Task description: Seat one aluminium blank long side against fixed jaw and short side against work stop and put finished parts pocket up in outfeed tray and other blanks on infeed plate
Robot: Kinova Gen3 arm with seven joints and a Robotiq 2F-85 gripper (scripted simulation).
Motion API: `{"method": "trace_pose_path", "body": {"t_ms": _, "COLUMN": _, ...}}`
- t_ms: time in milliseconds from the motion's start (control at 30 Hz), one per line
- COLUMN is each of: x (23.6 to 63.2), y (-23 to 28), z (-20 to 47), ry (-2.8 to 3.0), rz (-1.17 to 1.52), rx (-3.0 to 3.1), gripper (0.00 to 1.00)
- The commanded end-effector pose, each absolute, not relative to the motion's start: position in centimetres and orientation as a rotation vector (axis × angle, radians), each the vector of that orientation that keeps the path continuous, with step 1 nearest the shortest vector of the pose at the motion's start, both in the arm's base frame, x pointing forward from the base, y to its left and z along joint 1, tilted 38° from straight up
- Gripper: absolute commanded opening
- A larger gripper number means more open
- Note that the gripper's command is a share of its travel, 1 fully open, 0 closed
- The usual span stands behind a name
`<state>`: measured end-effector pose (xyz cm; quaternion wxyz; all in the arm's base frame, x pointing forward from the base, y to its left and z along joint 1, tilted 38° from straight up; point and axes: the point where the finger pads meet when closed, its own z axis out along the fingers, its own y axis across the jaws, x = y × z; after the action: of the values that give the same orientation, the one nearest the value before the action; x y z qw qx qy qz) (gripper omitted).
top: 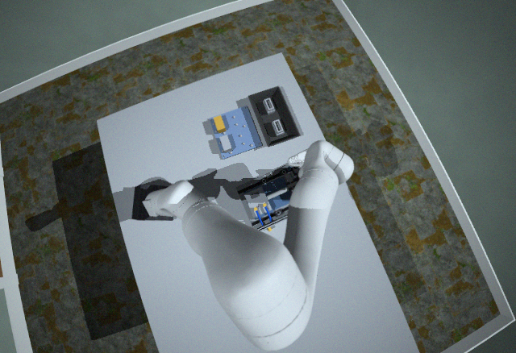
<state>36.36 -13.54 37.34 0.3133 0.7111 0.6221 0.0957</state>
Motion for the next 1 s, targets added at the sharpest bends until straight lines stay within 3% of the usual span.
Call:
{"method": "trace_pose_path", "body": {"t_ms": 0, "x": 36.4, "y": -13.5, "z": 37.4, "ry": 1.640, "rz": 0.254, "rx": 1.874, "gripper": 0.67}}
{"method": "trace_pose_path", "body": {"t_ms": 967, "x": 33.2, "y": -11.6, "z": 42.1, "ry": 1.640, "rz": 0.254, "rx": 1.874, "gripper": 0.67}}
